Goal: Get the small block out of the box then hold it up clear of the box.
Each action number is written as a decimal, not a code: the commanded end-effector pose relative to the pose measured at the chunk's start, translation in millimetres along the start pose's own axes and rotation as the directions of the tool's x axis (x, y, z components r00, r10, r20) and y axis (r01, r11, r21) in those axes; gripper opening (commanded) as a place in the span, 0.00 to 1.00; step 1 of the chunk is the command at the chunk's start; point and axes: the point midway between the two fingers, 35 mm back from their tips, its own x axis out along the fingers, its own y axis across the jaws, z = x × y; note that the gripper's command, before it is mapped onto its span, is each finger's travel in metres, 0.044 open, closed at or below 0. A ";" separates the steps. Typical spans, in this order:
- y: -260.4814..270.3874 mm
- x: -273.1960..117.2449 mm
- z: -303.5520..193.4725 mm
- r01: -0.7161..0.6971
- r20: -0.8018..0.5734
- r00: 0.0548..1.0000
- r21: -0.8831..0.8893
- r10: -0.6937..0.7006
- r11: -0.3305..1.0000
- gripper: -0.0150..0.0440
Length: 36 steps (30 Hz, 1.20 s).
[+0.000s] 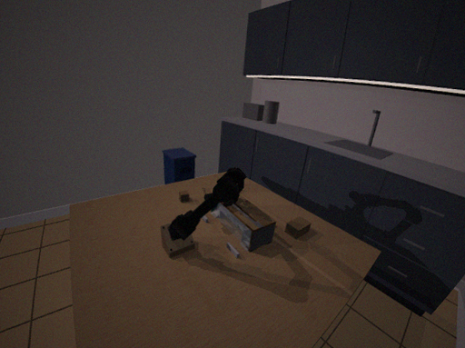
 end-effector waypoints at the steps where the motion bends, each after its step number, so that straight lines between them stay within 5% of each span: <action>1: -1.6 4.8 -5.4 0.011 0.000 1.000 0.002 -0.011 1.000 0.93; 19: -1.6 9.6 -19.0 0.010 -0.001 1.000 0.002 -0.010 1.000 0.93; 27: 0.0 -49.5 -38.1 0.006 -0.002 1.000 -0.002 -0.006 1.000 0.93; 33: 1.2 -48.4 -39.6 -0.004 -0.003 1.000 -0.011 0.004 1.000 0.93; 36: -1.6 -47.4 -41.8 -0.007 0.010 1.000 -0.173 0.009 0.985 0.80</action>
